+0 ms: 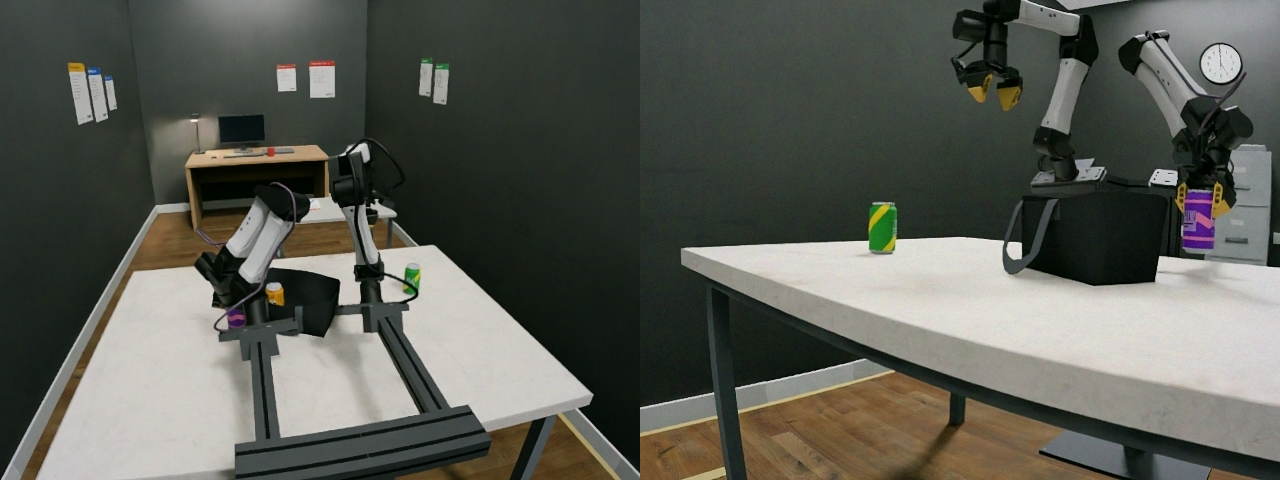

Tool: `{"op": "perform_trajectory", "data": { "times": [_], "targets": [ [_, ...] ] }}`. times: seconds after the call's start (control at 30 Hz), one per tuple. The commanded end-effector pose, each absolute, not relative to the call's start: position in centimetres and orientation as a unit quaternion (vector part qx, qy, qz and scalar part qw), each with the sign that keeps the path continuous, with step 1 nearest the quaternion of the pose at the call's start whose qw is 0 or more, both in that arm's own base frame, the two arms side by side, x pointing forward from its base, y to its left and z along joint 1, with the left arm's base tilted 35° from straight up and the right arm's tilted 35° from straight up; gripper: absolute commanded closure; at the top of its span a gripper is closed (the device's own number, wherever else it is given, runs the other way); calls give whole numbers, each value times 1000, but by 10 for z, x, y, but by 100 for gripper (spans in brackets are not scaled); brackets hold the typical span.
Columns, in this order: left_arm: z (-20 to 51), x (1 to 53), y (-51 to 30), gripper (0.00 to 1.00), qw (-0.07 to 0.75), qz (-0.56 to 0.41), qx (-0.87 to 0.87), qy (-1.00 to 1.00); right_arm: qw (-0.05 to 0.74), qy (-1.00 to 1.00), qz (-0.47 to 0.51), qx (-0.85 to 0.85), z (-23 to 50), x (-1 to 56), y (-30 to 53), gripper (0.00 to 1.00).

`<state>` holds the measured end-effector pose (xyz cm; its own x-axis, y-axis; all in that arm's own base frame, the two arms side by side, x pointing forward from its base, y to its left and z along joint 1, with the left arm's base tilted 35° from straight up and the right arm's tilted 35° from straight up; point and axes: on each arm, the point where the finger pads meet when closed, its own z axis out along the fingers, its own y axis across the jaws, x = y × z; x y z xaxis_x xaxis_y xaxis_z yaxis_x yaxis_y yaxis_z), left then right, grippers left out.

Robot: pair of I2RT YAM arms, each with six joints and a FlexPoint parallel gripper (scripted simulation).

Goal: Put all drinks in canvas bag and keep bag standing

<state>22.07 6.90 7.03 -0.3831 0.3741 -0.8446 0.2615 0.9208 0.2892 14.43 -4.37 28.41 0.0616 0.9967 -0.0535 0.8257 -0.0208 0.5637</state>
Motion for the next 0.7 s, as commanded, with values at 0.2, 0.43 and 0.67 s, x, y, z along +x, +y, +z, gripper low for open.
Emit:
{"op": "perform_trajectory", "data": {
  "times": [0.2,0.43,0.67],
  "targets": [
    [92,219,73,33,529,67,211,819,241,662,190,684,287,144,-42,0],
    [78,218,64,33,528,55,207,822,241,662,190,684,287,144,-42,0],
    [76,220,64,33,527,50,207,823,241,662,190,684,287,144,-42,0]
  ]
}}
